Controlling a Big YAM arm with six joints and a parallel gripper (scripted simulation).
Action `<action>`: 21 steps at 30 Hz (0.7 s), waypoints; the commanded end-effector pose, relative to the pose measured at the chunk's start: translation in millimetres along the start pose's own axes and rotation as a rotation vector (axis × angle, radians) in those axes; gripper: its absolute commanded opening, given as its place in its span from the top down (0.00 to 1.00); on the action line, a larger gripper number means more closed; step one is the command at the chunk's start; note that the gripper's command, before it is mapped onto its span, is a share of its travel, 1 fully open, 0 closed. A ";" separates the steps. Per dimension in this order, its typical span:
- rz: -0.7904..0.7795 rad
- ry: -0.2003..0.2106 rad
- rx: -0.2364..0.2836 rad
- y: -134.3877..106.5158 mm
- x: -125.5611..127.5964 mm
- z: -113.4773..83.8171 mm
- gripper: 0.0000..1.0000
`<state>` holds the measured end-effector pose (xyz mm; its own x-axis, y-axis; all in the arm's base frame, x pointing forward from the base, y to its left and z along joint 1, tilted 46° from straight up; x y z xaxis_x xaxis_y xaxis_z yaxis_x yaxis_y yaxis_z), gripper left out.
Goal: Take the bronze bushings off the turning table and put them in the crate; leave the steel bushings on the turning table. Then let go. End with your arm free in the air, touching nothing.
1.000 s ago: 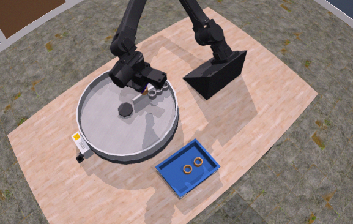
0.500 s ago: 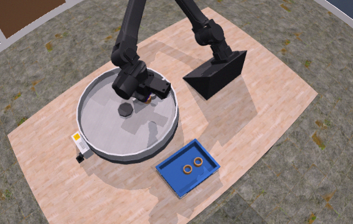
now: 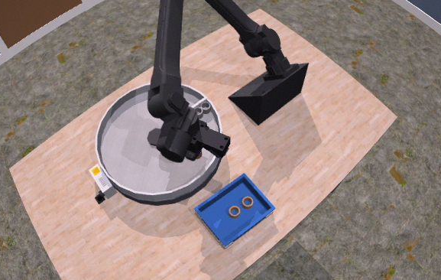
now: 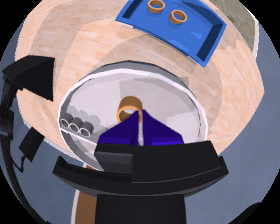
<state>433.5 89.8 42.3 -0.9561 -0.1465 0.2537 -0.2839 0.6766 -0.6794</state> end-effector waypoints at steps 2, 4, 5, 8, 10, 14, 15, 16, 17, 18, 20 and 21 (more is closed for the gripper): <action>0.034 -0.062 0.000 28.9 -28.2 -29.8 1.00; 0.034 -0.062 -0.001 41.0 -37.1 -30.3 1.00; 0.034 -0.062 -0.001 47.0 -41.4 -30.5 1.00; 0.034 -0.063 -0.001 64.7 -54.3 -31.1 1.00; 0.034 -0.063 -0.002 76.3 -62.7 -31.5 1.00; 0.035 -0.064 -0.002 94.1 -75.8 -32.5 1.00; 0.034 -0.064 -0.002 97.7 -78.3 -32.4 1.00; 0.034 -0.064 -0.002 101.8 -81.3 -32.5 1.00; 0.034 -0.064 -0.002 106.6 -84.8 -32.7 1.00; 0.034 -0.064 -0.003 111.5 -88.3 -32.9 1.00; 0.034 -0.065 -0.003 121.2 -95.4 -33.3 1.00; 0.034 -0.065 -0.003 125.9 -98.8 -33.5 1.00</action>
<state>485.6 173.1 -52.7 -0.9603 -0.1373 0.2429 -0.2699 0.6783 -0.6835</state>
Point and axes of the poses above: the point where the finger pads meet when closed, its own z axis out along the fingers, its own x axis across the jaws, y = z × x, the point moved 10 cm from there along -z, back along the fingers, and after that the axes turned 4 degrees about z, right-handed, at the moved point
